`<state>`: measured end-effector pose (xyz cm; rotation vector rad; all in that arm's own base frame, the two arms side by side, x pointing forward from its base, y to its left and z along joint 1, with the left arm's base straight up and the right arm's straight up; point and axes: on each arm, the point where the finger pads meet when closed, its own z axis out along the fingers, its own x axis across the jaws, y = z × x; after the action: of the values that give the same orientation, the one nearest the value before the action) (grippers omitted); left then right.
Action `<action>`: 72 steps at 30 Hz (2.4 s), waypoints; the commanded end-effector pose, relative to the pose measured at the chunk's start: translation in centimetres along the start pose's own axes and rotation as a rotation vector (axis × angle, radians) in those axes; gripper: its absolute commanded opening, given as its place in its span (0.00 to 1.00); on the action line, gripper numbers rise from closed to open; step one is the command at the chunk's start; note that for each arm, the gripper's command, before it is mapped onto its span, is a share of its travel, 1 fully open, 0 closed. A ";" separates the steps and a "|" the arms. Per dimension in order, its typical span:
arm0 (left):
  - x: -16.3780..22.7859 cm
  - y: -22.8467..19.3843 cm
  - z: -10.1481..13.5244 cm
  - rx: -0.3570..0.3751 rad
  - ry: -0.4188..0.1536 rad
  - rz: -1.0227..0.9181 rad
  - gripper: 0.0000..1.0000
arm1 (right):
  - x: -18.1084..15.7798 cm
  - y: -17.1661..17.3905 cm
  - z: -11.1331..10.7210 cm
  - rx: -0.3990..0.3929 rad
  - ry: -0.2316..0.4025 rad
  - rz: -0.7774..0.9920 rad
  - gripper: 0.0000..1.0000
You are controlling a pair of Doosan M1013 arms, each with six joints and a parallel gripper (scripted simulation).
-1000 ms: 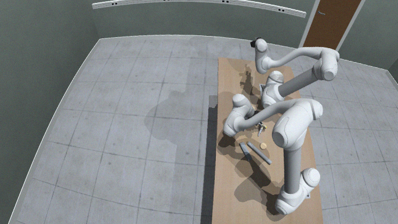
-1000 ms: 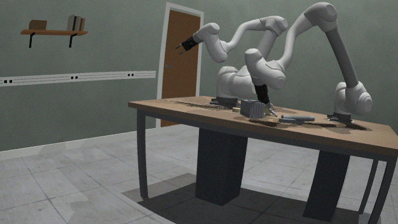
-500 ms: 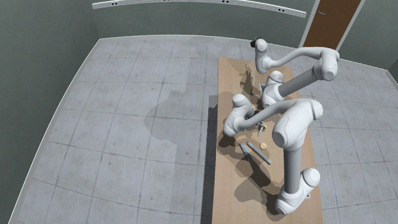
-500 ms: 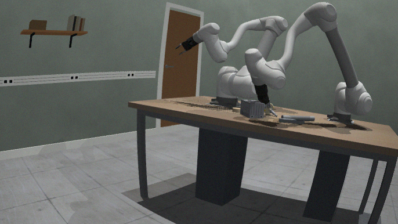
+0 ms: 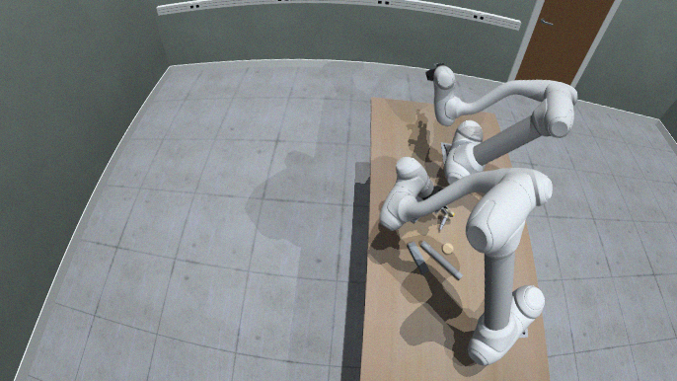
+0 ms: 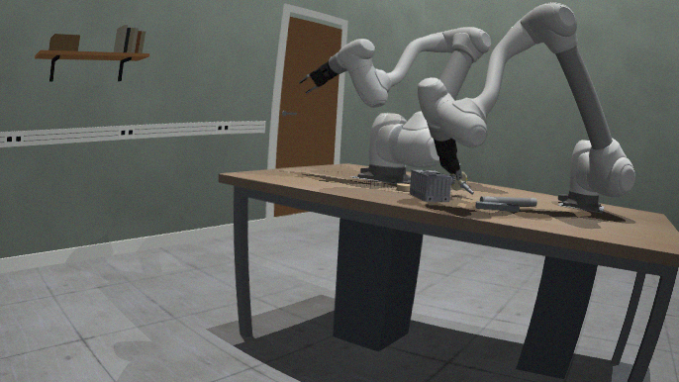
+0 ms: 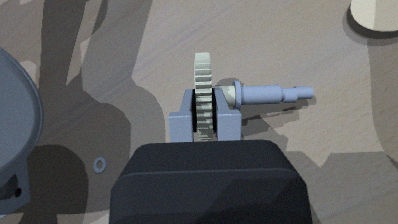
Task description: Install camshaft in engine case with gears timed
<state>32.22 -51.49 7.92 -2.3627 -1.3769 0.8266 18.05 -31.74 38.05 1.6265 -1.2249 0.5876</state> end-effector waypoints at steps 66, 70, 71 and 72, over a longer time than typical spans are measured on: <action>-1.8 -2.7 -4.3 -0.002 0.000 0.001 0.29 | 0.0 0.0 0.0 0.000 0.000 0.000 1.00; -1.8 -2.7 -4.3 -0.002 0.000 0.003 0.29 | 0.0 0.0 0.0 0.000 0.000 0.000 1.00; -1.8 -2.7 -4.3 -0.002 0.000 0.004 0.29 | 0.0 0.0 0.0 0.000 0.000 0.000 1.00; -1.8 -2.7 -4.3 -0.003 0.001 0.006 0.29 | 0.0 0.0 0.0 0.000 0.000 0.000 1.00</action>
<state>32.23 -51.49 13.26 -2.3649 -1.3750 0.8266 18.05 -31.74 38.05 1.6265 -1.2249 0.5876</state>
